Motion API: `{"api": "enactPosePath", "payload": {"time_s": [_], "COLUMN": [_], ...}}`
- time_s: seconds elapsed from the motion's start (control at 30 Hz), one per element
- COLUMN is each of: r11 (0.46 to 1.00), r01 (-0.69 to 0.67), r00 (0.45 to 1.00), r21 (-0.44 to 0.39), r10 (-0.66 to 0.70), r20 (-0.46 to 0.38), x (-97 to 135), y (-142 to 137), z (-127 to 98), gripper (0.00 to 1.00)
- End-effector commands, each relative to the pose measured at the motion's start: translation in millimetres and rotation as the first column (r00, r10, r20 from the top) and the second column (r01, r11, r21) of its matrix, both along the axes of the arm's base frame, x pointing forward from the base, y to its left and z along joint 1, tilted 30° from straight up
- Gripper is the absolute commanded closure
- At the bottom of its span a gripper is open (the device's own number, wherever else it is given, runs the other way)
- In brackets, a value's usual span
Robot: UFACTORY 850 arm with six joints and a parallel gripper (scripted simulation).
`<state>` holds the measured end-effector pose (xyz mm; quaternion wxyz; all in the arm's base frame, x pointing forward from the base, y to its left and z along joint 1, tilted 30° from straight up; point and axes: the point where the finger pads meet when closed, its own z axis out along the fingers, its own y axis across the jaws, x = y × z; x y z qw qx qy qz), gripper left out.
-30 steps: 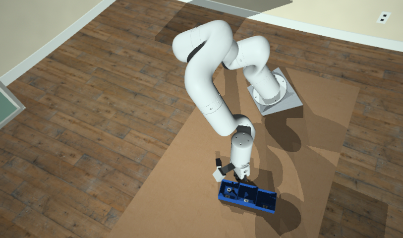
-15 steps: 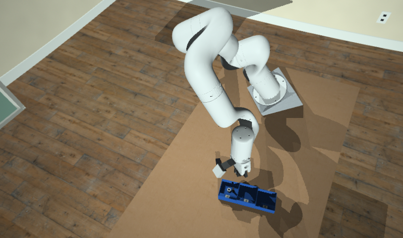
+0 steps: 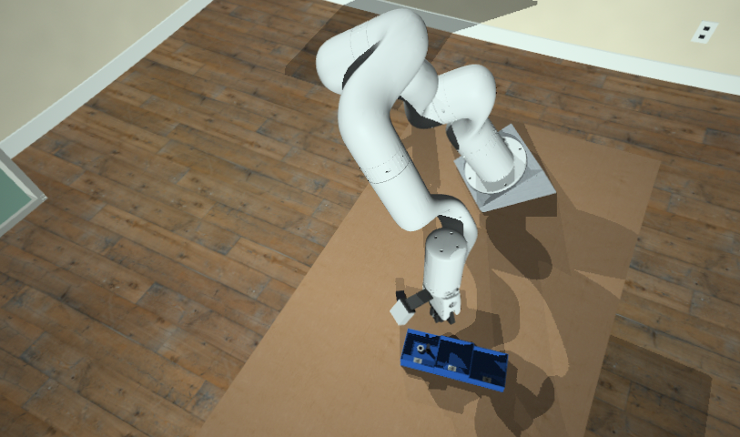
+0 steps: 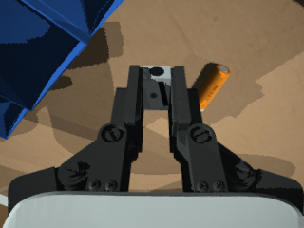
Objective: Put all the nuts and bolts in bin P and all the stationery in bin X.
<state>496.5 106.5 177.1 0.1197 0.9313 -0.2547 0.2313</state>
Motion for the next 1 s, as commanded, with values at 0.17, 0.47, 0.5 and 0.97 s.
{"api": "enactPosePath", "payload": {"time_s": [0.17,0.47,0.5,0.97], "r11": [1.000,1.000,1.000,0.996], "r01": [0.000,0.000,0.000,0.085], "r00": [1.000,1.000,1.000,0.996], "r21": [0.001,0.001,0.001,0.039], "r10": [0.000,0.000,0.000,-0.087], "r20": [0.001,0.001,0.001,0.034], "x": [-2,4,6,22], "y": [3,25,31,88], "z": [6,0,-1,-17], "gripper": [1.00,1.00,1.00,1.00]}}
